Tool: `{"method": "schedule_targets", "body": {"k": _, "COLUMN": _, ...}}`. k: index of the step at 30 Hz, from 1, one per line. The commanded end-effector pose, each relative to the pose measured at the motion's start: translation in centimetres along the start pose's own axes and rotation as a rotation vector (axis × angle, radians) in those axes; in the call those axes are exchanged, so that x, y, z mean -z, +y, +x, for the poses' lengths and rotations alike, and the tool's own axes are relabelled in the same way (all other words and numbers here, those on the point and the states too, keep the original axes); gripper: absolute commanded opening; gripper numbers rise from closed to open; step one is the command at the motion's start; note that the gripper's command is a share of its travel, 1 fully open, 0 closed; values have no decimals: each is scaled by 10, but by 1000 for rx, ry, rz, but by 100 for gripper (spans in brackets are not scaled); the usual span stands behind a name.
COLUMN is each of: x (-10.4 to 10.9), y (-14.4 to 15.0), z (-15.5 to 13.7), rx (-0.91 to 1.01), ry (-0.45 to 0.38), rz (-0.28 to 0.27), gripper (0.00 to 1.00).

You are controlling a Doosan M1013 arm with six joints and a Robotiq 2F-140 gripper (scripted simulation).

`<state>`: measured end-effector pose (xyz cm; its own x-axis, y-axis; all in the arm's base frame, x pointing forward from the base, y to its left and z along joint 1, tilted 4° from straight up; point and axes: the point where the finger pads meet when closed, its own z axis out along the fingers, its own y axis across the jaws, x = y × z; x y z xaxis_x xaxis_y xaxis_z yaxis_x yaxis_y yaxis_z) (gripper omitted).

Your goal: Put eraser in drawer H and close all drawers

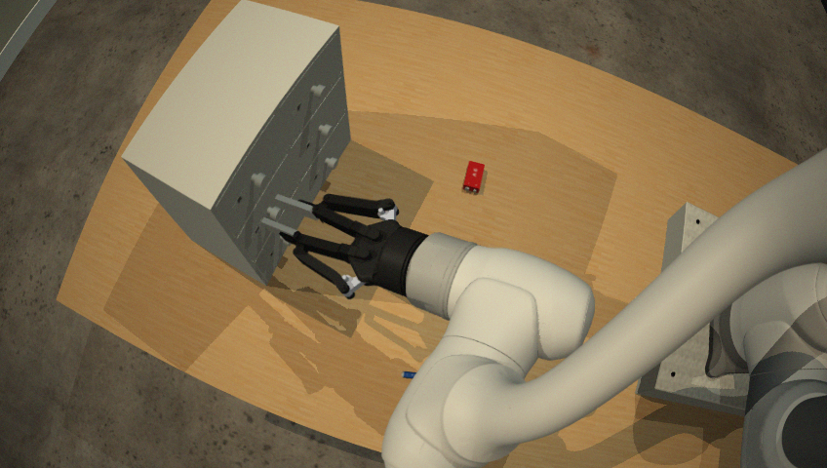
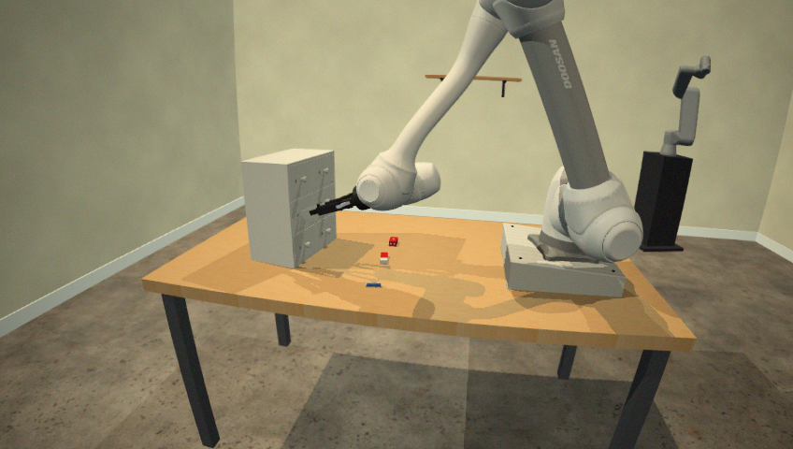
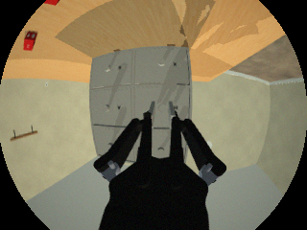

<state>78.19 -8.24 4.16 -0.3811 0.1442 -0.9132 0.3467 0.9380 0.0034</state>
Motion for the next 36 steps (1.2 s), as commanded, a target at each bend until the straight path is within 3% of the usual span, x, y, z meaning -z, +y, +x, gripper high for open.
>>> {"method": "schedule_targets", "body": {"k": 1, "x": 0, "y": 0, "z": 0, "rx": 0, "ry": 0, "rz": 0, "gripper": 20}}
{"method": "schedule_targets", "body": {"k": 26, "x": -1, "y": 0, "z": 0, "rx": 0, "ry": 0, "rz": 0, "gripper": 20}}
{"method": "schedule_targets", "body": {"k": 27, "x": -1, "y": 0, "z": 0, "rx": 0, "ry": 0, "rz": 0, "gripper": 8}}
{"method": "schedule_targets", "body": {"k": 36, "x": -1, "y": 0, "z": 0, "rx": 0, "ry": 0, "rz": 0, "gripper": 8}}
